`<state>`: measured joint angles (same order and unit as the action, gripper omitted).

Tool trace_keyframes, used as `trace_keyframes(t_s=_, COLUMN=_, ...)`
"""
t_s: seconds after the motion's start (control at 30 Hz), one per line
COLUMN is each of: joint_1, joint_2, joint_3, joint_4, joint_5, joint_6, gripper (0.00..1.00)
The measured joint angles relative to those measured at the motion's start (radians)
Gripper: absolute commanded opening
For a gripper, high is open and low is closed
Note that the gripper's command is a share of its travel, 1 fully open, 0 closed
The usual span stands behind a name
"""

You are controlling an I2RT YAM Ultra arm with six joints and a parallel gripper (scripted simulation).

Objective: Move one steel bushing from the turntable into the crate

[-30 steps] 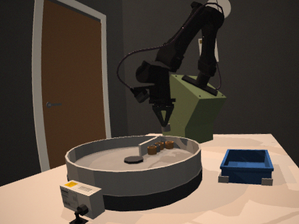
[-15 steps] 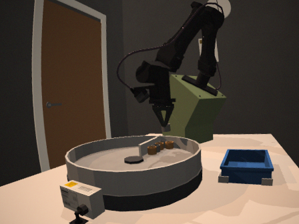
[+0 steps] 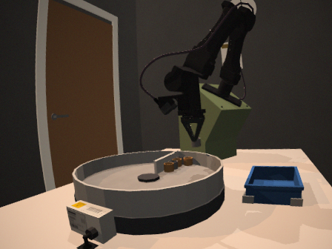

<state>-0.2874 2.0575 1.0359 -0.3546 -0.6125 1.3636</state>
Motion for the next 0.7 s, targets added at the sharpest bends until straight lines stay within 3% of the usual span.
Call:
trace_keyframes(t_s=0.37, joint_1=0.213, joint_2=-0.148, joint_3=0.005, joint_4=-0.011, joint_5=0.048, joint_6=0.121, gripper=0.0)
trace_keyframes(t_s=0.7, joint_1=0.459, joint_2=-0.228, joint_3=0.149, joint_4=-0.065, joint_5=0.122, joint_6=0.24, gripper=0.0)
